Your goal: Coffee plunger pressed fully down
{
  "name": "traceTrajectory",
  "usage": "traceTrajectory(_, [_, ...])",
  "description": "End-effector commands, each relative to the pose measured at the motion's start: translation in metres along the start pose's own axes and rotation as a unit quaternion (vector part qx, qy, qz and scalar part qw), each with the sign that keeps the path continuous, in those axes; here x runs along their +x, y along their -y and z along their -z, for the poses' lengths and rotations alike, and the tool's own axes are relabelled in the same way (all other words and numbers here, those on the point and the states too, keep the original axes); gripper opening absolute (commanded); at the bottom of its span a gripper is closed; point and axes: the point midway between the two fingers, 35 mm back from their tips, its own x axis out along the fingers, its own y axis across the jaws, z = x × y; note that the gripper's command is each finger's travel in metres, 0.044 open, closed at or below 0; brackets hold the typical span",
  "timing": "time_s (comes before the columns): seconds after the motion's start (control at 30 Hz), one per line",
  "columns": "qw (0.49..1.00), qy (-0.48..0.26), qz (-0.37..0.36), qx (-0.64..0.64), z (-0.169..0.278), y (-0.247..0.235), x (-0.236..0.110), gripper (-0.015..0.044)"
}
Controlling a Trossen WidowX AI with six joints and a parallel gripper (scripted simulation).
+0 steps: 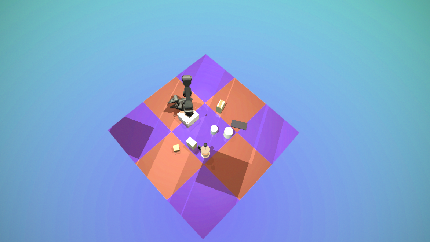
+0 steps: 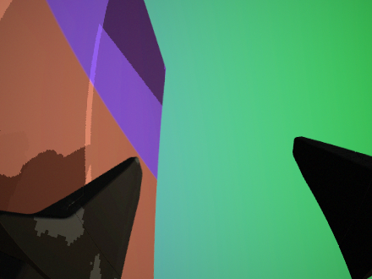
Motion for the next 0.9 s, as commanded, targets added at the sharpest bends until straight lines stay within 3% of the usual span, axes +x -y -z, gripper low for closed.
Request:
traceTrajectory(0.0, [1.000,0.000,-0.001,-0.005,0.001,0.000,0.000,0.0426])
traceTrajectory(0.37, [0.993,-0.068,-0.051,-0.082,0.041,-0.011,-0.033,0.0440])
traceTrajectory(0.67, [0.971,-0.062,-0.113,-0.199,0.066,-0.014,-0.055,0.0440])
traceTrajectory(0.87, [0.930,-0.112,-0.196,-0.290,0.085,-0.023,-0.102,0.0440])
